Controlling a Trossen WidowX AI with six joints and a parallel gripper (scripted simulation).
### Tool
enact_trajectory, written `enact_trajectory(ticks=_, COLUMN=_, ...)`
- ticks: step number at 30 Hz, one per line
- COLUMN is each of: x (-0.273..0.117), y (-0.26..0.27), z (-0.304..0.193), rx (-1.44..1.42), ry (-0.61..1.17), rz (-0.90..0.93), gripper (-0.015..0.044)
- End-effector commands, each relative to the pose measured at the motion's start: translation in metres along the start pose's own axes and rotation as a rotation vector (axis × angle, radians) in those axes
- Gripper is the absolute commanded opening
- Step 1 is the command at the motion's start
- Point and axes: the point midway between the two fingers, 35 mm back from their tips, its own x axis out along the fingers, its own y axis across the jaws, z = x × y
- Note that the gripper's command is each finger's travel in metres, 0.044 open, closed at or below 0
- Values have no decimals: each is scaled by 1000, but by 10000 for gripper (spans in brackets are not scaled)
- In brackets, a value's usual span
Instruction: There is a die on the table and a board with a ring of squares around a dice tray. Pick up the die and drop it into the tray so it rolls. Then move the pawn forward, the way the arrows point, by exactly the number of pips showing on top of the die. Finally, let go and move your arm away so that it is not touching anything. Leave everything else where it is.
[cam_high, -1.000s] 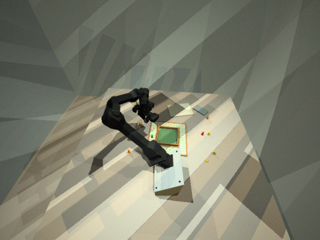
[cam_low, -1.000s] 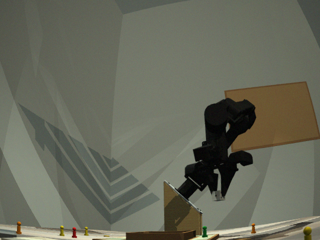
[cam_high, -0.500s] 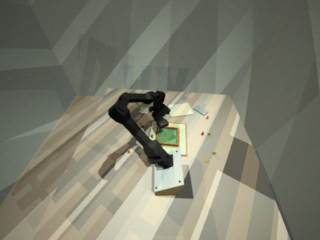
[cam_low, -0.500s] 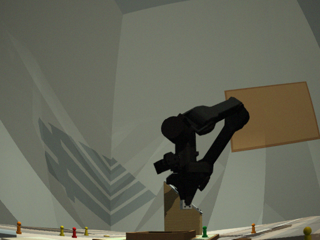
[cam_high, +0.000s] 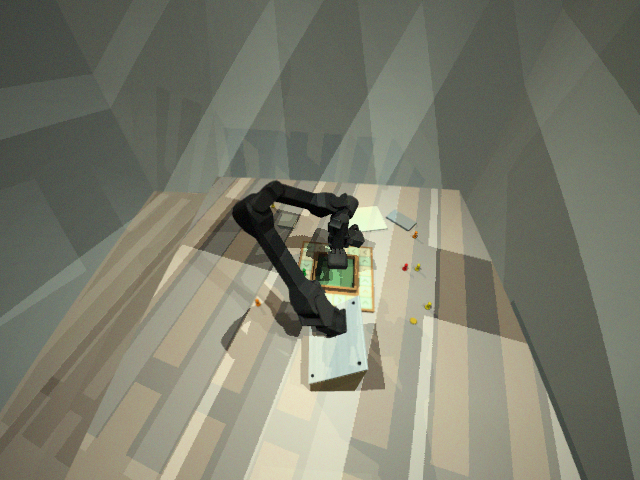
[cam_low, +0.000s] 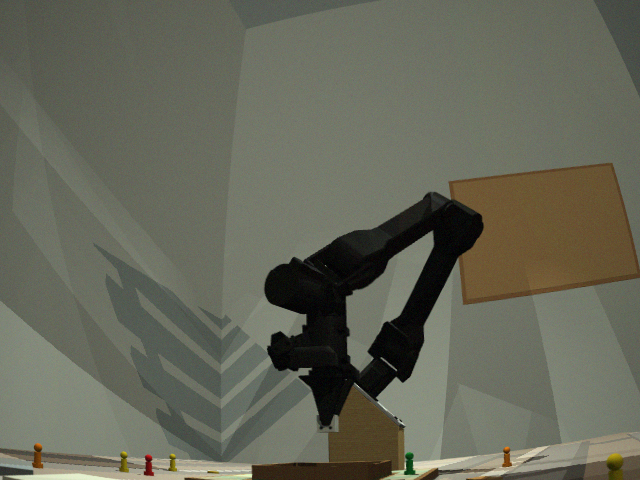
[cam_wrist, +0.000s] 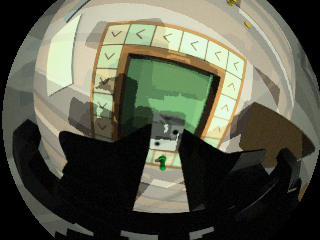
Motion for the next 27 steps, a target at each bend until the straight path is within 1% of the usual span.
enact_trajectory(ticks=1, x=3, y=-4, z=5, rx=40, ry=-1, rz=-4, gripper=0)
enact_trajectory(ticks=5, x=5, y=-6, z=5, rx=43, ry=-46, rz=-27, gripper=0)
enact_trajectory(ticks=16, x=15, y=-14, z=9, rx=55, ry=-397, rz=-118, gripper=0)
enact_trajectory(ticks=27, x=18, y=-16, z=11, rx=45, ry=-747, rz=-69, gripper=0)
